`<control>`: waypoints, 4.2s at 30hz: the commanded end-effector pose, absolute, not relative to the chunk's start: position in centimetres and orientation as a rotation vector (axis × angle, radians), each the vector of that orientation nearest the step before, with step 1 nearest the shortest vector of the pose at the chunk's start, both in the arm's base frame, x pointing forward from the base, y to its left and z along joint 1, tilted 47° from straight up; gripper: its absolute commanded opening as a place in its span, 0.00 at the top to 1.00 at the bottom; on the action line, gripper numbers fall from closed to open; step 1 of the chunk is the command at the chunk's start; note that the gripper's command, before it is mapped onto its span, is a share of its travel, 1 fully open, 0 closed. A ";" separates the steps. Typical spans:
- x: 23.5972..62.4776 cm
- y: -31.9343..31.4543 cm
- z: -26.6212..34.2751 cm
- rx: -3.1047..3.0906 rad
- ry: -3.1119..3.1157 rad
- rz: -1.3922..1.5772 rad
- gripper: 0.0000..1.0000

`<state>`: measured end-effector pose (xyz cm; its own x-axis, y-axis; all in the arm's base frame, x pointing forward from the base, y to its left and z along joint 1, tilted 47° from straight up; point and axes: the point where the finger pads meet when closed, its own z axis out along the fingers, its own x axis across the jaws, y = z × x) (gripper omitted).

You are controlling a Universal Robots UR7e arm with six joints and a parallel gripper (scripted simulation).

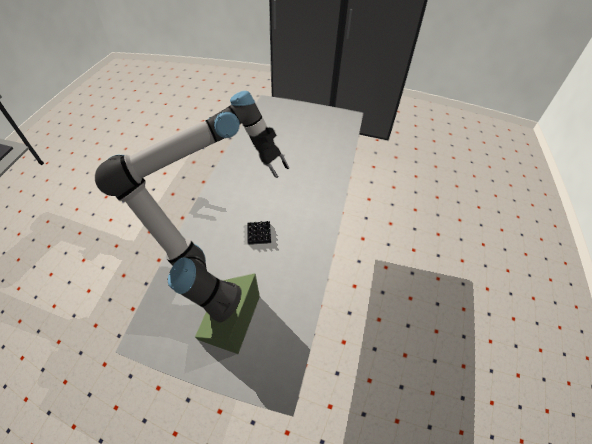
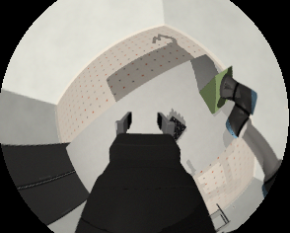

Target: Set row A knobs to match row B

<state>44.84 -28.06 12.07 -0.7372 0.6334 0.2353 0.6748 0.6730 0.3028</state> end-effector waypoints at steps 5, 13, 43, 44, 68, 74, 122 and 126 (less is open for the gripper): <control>44.8 -28.1 12.1 -1.089 -2.772 -0.569 0.00; 44.8 -28.1 12.1 -1.089 -2.772 -0.569 0.00; 44.6 -27.1 10.3 -0.850 -2.873 -0.629 0.00; 44.6 -26.9 10.1 -0.822 -2.884 -0.636 0.00; 43.9 -23.1 5.4 -0.095 -3.078 -0.798 0.00; 43.7 -21.5 4.1 0.164 -3.113 -0.845 0.00; 40.6 -9.2 -1.8 1.944 -2.904 -0.960 0.00; 40.2 -8.2 -2.1 2.083 -2.853 -0.948 0.00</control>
<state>40.65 -9.53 -1.72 -0.3775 -0.6814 -0.6270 -0.9207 0.3488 0.1752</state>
